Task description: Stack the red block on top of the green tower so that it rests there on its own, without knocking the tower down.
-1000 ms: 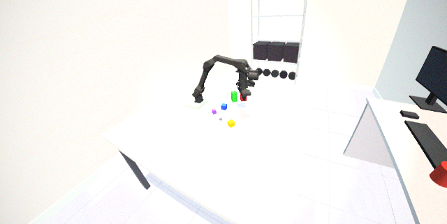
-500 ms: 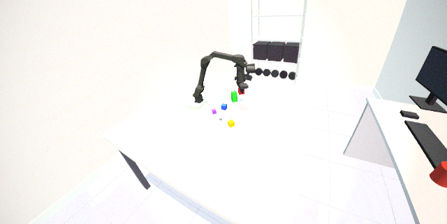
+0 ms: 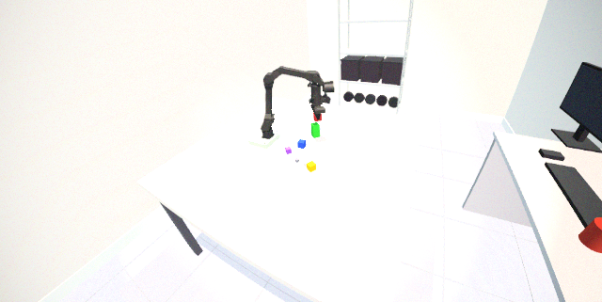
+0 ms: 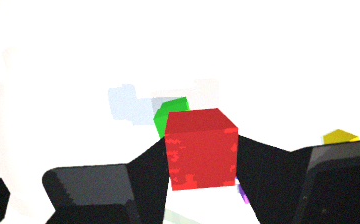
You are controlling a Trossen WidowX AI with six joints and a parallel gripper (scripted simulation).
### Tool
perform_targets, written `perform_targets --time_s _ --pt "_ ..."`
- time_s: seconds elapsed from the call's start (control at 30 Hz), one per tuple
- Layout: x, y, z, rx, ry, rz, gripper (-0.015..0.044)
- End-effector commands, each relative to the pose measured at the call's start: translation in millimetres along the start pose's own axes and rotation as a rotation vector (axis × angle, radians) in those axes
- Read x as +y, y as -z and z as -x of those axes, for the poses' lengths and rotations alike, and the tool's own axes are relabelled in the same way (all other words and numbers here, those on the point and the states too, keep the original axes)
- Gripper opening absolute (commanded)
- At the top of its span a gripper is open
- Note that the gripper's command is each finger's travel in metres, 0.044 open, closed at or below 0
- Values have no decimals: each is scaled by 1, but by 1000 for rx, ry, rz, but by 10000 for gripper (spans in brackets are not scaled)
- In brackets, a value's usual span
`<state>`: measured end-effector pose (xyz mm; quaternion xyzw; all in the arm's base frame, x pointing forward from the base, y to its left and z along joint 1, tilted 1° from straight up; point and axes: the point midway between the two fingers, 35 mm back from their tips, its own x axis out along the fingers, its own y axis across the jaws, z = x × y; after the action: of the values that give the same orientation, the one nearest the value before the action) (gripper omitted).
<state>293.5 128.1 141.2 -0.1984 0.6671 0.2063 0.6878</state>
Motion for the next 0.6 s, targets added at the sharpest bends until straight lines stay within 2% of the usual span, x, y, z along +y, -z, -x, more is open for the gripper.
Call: perform_targets --time_s 0.0,0.33,0.57 --pt "19 12 -4 7 -5 -4 0" --pt "20 13 -11 7 -6 -4 0" --pt "20 13 -34 7 -6 -4 0"
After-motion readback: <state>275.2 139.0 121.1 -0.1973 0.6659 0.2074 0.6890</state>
